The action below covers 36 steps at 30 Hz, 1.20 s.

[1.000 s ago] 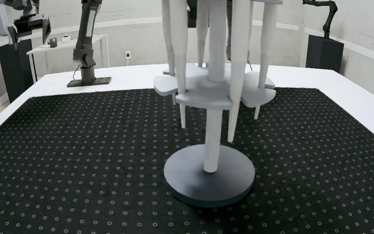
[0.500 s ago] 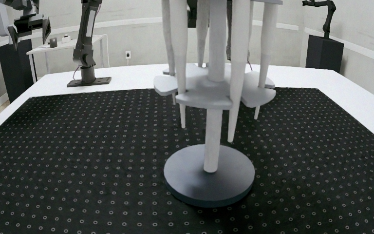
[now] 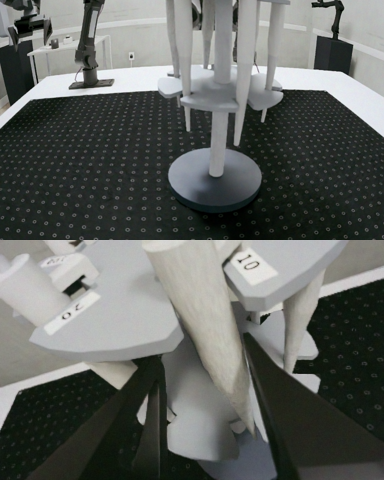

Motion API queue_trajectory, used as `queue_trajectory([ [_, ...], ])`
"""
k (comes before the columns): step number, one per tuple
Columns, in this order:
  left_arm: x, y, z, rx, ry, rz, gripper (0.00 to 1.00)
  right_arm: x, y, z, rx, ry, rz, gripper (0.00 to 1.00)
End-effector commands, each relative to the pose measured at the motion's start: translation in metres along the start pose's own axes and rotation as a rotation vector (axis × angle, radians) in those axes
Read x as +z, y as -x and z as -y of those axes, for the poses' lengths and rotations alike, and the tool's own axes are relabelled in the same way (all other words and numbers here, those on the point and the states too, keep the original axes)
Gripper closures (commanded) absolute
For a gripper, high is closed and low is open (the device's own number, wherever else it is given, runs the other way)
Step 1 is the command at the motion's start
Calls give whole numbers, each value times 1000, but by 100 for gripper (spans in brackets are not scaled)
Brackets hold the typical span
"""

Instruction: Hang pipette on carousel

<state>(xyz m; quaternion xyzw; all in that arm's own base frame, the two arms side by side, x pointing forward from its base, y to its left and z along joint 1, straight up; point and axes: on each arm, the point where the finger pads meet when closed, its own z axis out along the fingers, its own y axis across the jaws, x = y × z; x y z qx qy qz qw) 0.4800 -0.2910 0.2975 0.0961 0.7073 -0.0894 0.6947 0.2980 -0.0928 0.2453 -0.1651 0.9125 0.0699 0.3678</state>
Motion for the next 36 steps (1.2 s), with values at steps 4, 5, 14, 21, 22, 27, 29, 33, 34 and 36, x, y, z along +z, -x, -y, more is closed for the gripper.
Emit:
queue_trajectory([
  [4,-6,38,10,-29,-62,79,50,-4,7,4,-12,-9,24,0],
  [5,-6,37,10,-27,-61,75,50,-4,7,4,-12,-9,24,0],
  [14,-6,37,9,-28,-57,75,50,-4,7,4,-12,-9,24,0],
  [21,-6,37,9,-28,-57,75,50,-4,7,4,-12,-9,24,0],
  [22,-6,37,9,-28,-57,75,50,-4,7,4,-12,-9,24,0],
  [27,-6,37,9,-28,-57,75,50,-4,7,4,-12,-9,24,0],
  [29,-6,37,9,-28,-57,75,50,-4,7,4,-12,-9,24,0],
  [33,-6,37,9,-28,-57,75,50,-4,7,4,-12,-9,24,0],
  [34,-6,37,9,-28,-57,75,50,-4,7,4,-12,-9,24,0],
  [36,-6,37,9,-28,-57,75,50,-4,7,4,-12,-9,24,0],
])
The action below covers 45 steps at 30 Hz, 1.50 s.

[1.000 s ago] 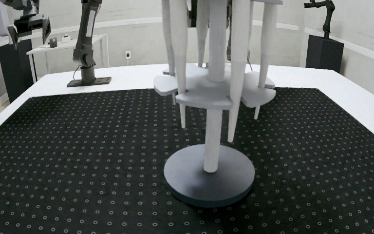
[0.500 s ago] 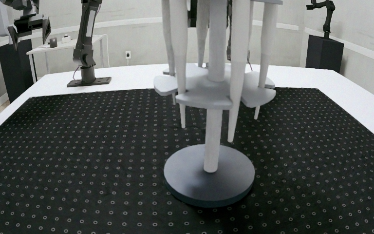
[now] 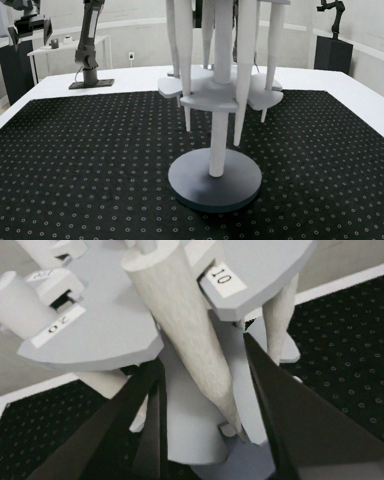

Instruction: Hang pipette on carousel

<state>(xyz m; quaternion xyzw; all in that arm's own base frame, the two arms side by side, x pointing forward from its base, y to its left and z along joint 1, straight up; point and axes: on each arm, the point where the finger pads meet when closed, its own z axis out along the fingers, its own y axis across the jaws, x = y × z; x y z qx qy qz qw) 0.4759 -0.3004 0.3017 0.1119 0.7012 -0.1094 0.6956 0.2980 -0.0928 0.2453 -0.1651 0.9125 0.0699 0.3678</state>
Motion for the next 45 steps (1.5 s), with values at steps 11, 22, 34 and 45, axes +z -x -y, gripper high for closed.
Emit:
queue_trajectory([
  [11,-5,14,-6,-7,-110,35,50,-4,7,4,-12,-9,24,0],
  [22,-4,34,0,-13,-195,73,50,-4,7,4,-12,-9,24,0],
  [34,-4,34,-2,-13,-187,71,50,-4,7,4,-12,-9,24,0],
  [45,-4,34,-2,-13,-187,71,50,-4,7,4,-12,-9,24,0],
])
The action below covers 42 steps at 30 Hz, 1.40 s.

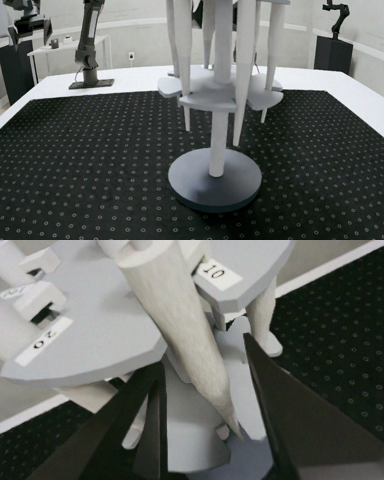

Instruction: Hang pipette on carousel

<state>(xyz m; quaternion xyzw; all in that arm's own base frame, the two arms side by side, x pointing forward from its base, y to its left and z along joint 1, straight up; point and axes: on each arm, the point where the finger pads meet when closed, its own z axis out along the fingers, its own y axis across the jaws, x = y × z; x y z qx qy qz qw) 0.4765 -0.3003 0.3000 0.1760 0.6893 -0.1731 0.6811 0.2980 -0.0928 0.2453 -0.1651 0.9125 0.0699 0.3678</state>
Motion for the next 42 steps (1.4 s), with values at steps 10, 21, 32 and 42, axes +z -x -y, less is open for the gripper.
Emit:
queue_trajectory([
  [10,-5,36,-1,-7,-2,76,50,-4,7,4,-12,-9,24,0],
  [21,-5,36,-1,-7,-2,76,50,-4,7,4,-12,-9,24,0],
  [32,-5,35,-2,-6,0,73,88,-4,7,4,-12,-9,24,0],
  [42,-5,35,-2,-6,0,73,88,-4,7,4,-12,-9,24,0],
])
